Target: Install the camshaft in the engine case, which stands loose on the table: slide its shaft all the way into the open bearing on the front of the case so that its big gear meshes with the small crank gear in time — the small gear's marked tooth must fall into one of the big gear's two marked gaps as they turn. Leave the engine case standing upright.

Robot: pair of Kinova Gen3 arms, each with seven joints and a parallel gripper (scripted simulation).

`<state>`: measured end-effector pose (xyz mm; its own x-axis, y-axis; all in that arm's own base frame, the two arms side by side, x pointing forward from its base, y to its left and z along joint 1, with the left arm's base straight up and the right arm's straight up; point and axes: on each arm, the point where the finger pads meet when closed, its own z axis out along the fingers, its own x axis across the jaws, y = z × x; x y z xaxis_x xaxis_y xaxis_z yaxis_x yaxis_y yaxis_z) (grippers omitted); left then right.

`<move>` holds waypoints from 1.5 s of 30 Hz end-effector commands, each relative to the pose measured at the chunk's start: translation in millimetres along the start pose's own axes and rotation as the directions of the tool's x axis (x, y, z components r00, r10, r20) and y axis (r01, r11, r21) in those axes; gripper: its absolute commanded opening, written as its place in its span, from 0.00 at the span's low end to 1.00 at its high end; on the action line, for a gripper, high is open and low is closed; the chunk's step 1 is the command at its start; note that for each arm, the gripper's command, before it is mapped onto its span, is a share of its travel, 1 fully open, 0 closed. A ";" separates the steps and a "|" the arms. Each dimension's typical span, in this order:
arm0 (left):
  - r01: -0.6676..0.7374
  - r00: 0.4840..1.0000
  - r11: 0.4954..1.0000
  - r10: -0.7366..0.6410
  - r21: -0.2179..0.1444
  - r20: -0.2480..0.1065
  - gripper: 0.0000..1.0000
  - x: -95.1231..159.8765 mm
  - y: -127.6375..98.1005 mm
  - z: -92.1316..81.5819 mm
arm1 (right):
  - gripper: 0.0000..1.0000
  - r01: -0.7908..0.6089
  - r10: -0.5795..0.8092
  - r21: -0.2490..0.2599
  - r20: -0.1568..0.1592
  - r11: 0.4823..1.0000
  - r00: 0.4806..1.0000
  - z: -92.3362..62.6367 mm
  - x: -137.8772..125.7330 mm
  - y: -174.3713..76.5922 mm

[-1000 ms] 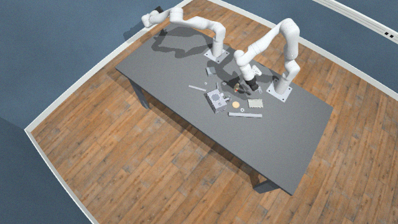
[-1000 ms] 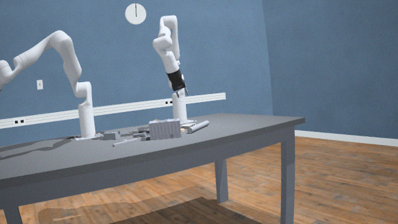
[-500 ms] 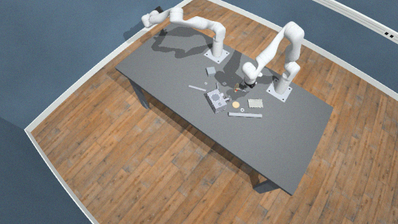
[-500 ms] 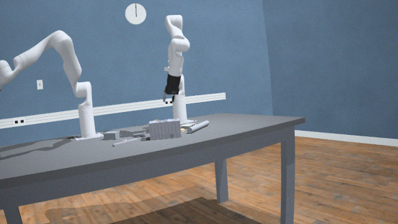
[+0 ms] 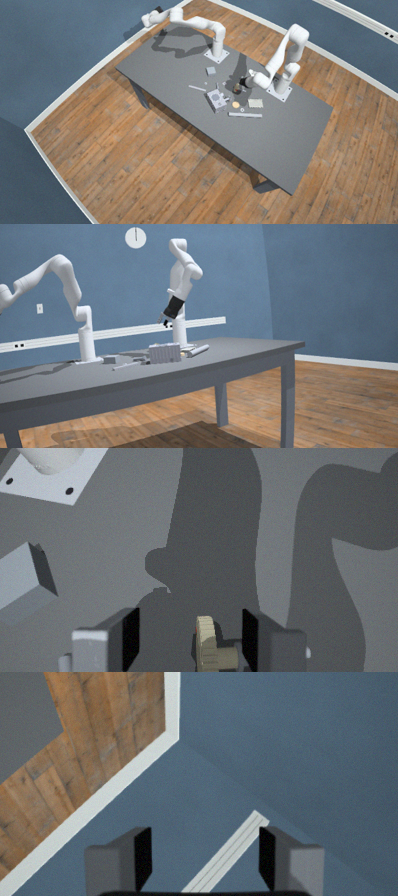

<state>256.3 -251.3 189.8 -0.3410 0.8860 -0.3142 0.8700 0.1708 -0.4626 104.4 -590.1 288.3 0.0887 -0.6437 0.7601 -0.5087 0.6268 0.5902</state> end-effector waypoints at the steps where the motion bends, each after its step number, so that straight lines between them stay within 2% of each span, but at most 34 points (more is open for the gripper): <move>1: 0.032 0.999 0.999 -0.031 -0.019 0.036 1.00 -0.2 7.6 -4.2 | 1.00 -0.002 0.002 0.000 0.000 1.000 1.000 -0.2 1.1 0.7; 6: 0.057 0.996 0.998 -0.056 -0.021 0.064 1.00 -4.8 10.5 -5.7 | 1.00 -0.002 0.002 0.000 0.000 1.000 1.000 -0.2 1.1 0.7; 22: 0.061 0.996 0.998 -0.059 -0.017 0.064 1.00 -3.1 12.9 -1.1 | 1.00 -0.002 0.002 0.000 0.000 1.000 1.000 -0.2 1.1 0.7; 31: 0.060 0.996 0.998 -0.059 -0.017 0.064 1.00 5.5 25.2 21.4 | 1.00 -0.002 0.002 0.000 0.000 1.000 1.000 -0.2 1.1 0.7; 33: 0.060 0.996 0.998 -0.059 -0.017 0.064 1.00 5.5 25.2 21.4 | 1.00 -0.002 0.002 0.000 0.000 1.000 1.000 -0.2 1.1 0.7; 45: 0.060 0.996 0.998 -0.058 -0.016 0.064 1.00 19.0 44.5 56.6 | 1.00 -0.002 0.002 0.000 0.000 1.000 1.000 -0.2 1.1 0.7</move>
<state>269.8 -250.2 126.5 -0.4130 0.8458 -0.3379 0.8559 0.2337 -0.4613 104.4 -590.1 288.3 0.0887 -0.6437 0.7601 -0.5087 0.6268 0.5902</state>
